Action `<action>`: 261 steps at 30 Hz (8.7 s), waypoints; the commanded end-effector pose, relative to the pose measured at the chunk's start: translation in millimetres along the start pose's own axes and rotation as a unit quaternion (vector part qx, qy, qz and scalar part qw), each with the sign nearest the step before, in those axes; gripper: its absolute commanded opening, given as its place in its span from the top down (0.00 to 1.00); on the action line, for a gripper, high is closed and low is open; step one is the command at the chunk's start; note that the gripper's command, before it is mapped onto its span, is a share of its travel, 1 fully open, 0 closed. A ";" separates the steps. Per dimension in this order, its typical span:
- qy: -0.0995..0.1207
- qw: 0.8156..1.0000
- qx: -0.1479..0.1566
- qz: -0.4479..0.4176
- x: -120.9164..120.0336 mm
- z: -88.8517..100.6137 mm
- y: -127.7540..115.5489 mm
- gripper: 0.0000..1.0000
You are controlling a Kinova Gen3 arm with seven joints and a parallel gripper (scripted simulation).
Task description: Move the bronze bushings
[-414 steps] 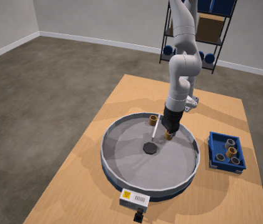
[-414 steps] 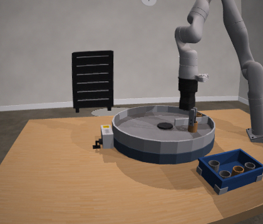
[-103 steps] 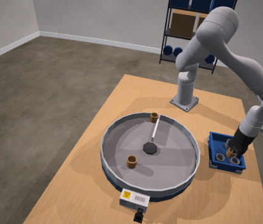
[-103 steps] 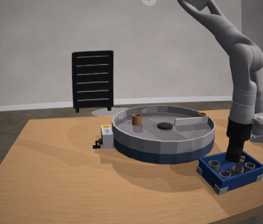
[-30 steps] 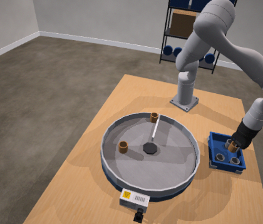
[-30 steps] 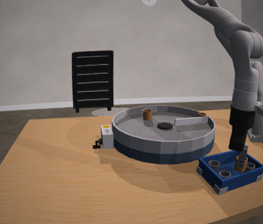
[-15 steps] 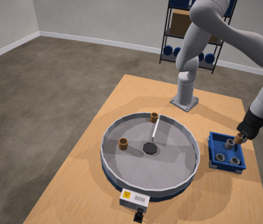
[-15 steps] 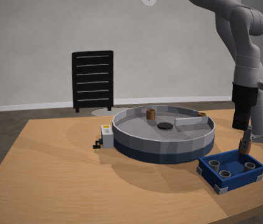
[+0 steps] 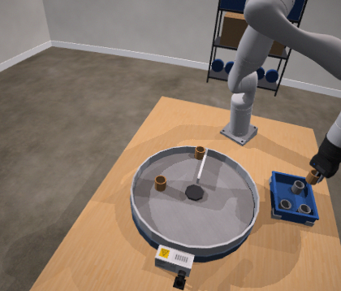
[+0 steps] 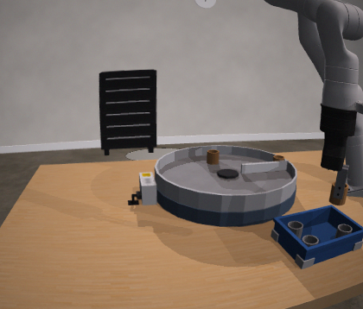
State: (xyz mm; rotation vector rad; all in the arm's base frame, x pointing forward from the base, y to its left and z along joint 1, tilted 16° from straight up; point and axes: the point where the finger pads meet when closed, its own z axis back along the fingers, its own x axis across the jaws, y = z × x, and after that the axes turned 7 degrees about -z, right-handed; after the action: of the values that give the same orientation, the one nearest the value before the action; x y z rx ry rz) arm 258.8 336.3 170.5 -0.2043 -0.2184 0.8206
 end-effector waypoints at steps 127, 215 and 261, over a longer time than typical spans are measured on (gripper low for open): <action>-0.001 1.000 0.000 0.000 -138.5 -0.7 -223.1 1.00; -0.001 1.000 0.000 0.000 -165.6 -25.0 -266.9 1.00; -0.001 1.000 0.000 0.000 -165.6 -35.0 -267.0 1.00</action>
State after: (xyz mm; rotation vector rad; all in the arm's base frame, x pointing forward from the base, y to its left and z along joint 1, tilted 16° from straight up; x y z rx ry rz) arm 345.2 32.7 189.3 -0.2038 -0.2208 0.8200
